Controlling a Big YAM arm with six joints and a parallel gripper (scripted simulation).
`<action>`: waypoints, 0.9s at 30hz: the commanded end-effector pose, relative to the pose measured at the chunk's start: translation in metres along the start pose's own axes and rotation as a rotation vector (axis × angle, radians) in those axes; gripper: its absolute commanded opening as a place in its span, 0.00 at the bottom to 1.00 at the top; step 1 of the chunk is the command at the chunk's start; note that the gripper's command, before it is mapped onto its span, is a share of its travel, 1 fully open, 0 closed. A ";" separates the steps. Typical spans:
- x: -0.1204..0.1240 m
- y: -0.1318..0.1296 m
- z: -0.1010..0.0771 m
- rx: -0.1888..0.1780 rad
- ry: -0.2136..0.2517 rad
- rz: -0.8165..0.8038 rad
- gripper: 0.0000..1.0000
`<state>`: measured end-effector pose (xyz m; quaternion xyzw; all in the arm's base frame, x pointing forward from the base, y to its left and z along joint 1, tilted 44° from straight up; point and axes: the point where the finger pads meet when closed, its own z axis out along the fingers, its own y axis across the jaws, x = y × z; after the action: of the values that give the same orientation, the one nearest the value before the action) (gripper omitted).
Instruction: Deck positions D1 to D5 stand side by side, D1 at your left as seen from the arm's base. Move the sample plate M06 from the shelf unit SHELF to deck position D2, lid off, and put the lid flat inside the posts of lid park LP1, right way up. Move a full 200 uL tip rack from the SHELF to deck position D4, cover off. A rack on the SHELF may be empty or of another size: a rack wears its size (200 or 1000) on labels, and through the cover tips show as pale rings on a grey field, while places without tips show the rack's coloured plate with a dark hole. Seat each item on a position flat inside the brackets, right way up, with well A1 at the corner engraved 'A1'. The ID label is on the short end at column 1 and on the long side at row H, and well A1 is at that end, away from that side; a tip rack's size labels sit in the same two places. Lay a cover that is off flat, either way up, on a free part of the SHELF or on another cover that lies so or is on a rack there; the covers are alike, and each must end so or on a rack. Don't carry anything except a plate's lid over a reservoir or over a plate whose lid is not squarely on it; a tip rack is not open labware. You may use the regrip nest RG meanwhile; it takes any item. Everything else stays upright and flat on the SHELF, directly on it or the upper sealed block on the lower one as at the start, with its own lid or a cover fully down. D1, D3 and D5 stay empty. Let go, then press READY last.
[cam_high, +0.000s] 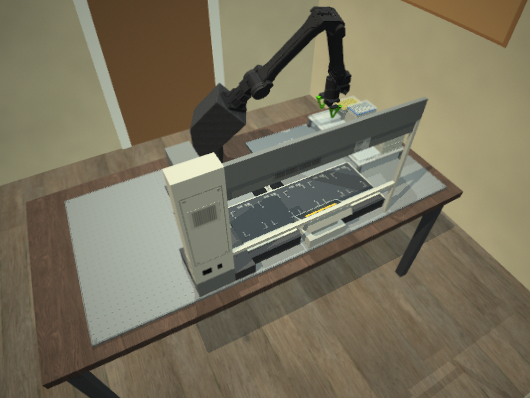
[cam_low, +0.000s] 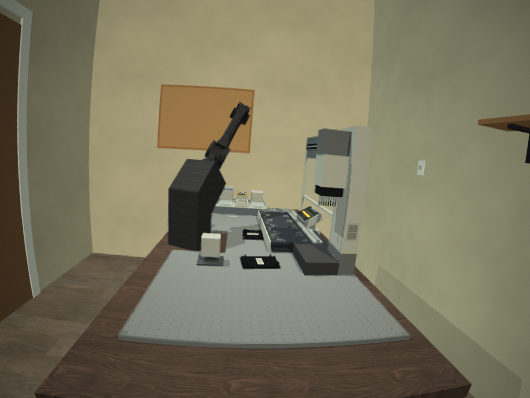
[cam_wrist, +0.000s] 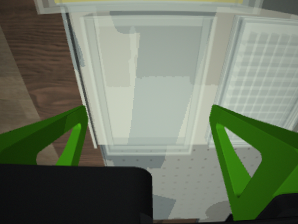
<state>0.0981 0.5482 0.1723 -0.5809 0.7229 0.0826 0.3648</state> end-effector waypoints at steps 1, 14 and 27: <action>-0.013 0.003 -0.025 -0.012 -0.035 0.013 1.00; -0.008 0.003 -0.042 -0.012 -0.027 0.009 1.00; -0.010 -0.003 -0.059 -0.006 -0.029 0.020 1.00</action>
<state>0.0801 0.5274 0.2054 -0.5800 0.7220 0.0862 0.3673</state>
